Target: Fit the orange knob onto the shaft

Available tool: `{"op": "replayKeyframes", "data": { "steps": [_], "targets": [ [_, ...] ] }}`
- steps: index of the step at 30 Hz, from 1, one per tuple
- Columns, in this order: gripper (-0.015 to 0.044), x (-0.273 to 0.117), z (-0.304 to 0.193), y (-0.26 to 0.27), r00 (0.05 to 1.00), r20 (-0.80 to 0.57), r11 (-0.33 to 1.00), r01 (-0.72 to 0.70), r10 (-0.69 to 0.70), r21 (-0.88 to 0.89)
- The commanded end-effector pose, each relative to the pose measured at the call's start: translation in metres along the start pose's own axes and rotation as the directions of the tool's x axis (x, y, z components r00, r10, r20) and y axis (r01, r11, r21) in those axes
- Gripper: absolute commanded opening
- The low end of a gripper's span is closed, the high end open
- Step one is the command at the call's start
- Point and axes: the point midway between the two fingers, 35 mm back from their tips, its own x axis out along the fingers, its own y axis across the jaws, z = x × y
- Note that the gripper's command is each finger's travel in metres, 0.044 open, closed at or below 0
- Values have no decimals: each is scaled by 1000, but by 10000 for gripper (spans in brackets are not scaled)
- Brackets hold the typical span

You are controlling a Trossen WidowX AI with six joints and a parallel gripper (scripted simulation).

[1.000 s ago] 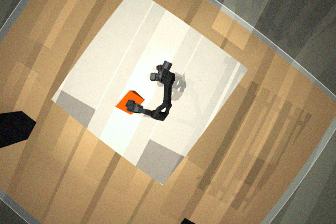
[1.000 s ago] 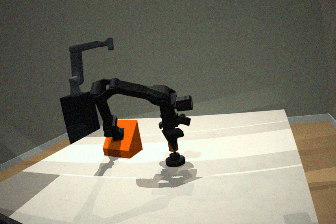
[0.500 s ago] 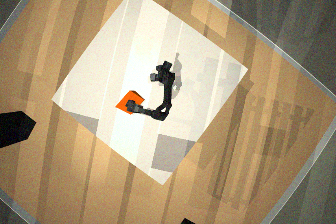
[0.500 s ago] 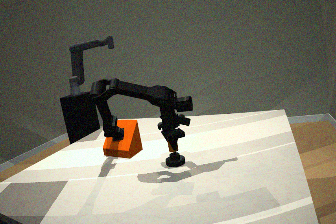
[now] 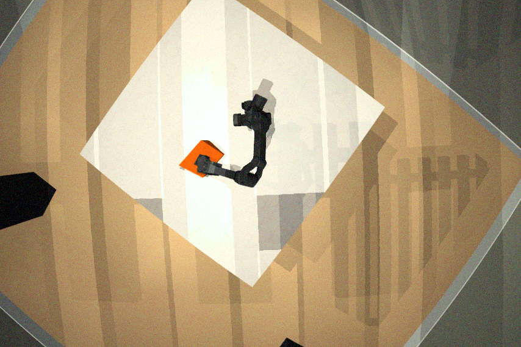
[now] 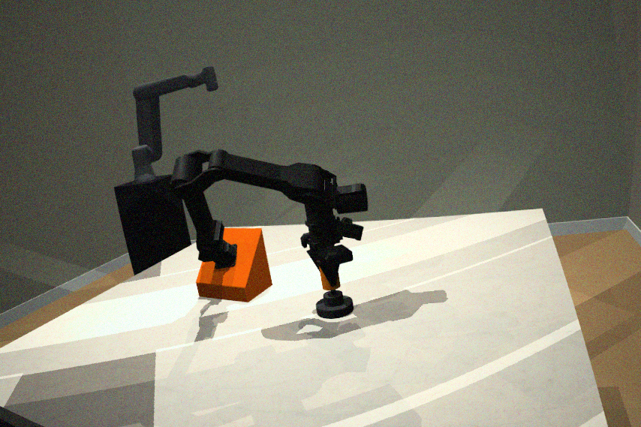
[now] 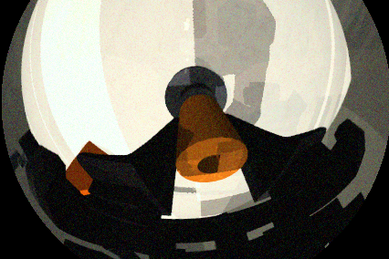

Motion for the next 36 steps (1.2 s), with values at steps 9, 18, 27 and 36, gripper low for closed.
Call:
{"op": "replayKeyframes", "data": {
  "steps": [9,18,27,36],
  "targets": [
    [0,-3,0,0,1000,-1,1000,4,-4,-1],
    [0,-4,0,-1,1000,-1,980,3,-4,-199],
    [0,-1,0,-1,1000,-1,978,3,-4,-209],
    [0,1,0,-1,1000,-1,978,4,-4,-209]
  ]
}}
